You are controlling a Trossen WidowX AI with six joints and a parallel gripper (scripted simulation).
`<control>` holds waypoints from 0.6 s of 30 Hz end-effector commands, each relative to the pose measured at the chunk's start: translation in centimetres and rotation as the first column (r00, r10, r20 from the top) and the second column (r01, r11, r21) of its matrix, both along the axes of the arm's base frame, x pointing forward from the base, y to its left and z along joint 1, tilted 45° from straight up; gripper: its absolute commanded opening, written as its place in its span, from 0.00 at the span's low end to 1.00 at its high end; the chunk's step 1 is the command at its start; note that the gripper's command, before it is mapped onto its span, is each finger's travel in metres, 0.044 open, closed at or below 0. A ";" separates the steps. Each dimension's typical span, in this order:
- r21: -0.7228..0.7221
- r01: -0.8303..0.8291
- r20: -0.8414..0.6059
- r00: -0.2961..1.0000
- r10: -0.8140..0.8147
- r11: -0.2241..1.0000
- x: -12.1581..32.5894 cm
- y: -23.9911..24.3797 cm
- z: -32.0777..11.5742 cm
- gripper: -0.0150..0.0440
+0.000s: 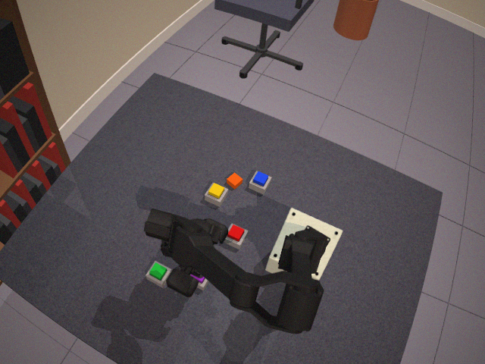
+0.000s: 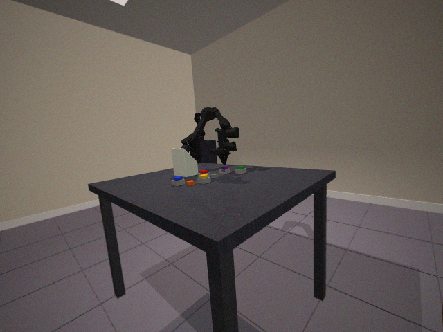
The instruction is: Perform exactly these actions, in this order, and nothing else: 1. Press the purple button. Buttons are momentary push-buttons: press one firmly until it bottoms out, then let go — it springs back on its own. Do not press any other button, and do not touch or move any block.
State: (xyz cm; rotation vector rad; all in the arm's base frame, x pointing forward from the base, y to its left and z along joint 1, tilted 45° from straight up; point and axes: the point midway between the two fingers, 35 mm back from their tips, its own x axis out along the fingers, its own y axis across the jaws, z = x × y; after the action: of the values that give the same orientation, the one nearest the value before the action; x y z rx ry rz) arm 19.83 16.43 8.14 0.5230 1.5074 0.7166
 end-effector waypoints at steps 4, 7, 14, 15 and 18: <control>-0.002 0.003 -0.003 1.000 -0.003 1.000 -0.1 0.7 -0.8 0.29; -0.001 0.003 -0.003 1.000 -0.003 1.000 -0.1 1.1 -1.1 0.29; 0.000 0.003 -0.003 1.000 -0.003 1.000 -0.2 1.6 -1.6 0.29; 0.000 0.003 -0.003 1.000 -0.003 1.000 -0.2 1.6 -1.6 0.29; 0.000 0.003 -0.003 1.000 -0.003 1.000 -0.2 1.6 -1.6 0.29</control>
State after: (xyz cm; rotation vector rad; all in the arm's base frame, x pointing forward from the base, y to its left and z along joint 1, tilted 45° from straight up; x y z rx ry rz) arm 19.60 18.01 6.63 0.5266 1.5077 0.7201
